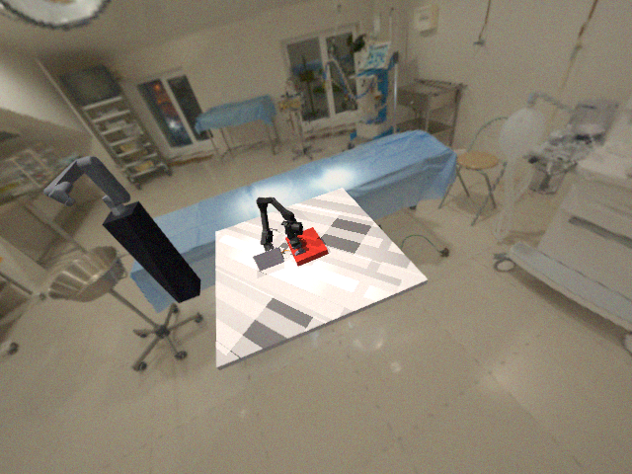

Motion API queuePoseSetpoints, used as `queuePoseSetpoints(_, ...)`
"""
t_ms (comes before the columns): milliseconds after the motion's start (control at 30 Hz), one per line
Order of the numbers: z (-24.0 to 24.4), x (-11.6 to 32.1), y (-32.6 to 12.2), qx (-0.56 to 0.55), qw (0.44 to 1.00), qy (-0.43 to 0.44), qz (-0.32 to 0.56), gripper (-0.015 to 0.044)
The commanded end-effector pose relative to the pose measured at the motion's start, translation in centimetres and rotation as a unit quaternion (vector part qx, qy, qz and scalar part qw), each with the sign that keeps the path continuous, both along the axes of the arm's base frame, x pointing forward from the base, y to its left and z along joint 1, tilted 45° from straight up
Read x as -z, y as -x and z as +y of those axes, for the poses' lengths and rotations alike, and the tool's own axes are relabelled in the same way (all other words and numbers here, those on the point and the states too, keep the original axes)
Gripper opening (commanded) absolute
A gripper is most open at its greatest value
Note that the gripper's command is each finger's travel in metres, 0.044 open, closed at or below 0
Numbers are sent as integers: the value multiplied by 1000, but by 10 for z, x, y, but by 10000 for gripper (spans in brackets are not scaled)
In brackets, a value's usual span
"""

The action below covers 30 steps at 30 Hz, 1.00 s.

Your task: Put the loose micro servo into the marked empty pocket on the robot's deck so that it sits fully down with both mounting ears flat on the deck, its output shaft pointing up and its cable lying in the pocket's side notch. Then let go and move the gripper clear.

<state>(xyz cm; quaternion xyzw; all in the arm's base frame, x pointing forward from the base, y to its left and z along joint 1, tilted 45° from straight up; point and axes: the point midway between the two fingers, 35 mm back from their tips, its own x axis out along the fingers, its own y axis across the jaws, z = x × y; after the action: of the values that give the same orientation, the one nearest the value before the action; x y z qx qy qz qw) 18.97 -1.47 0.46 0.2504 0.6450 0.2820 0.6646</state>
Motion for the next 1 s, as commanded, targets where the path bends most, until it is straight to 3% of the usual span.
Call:
queuePoseSetpoints(0,3,3,-1,4,1000,-2,0,0)
queuePoseSetpoints(500,11,11,-1,4,1000,-3,0,0)
queuePoseSetpoints(733,9,9,0,4,1000,-3,0,184)
queuePoseSetpoints(967,-13,-14,2,4,1000,-2,0,187)
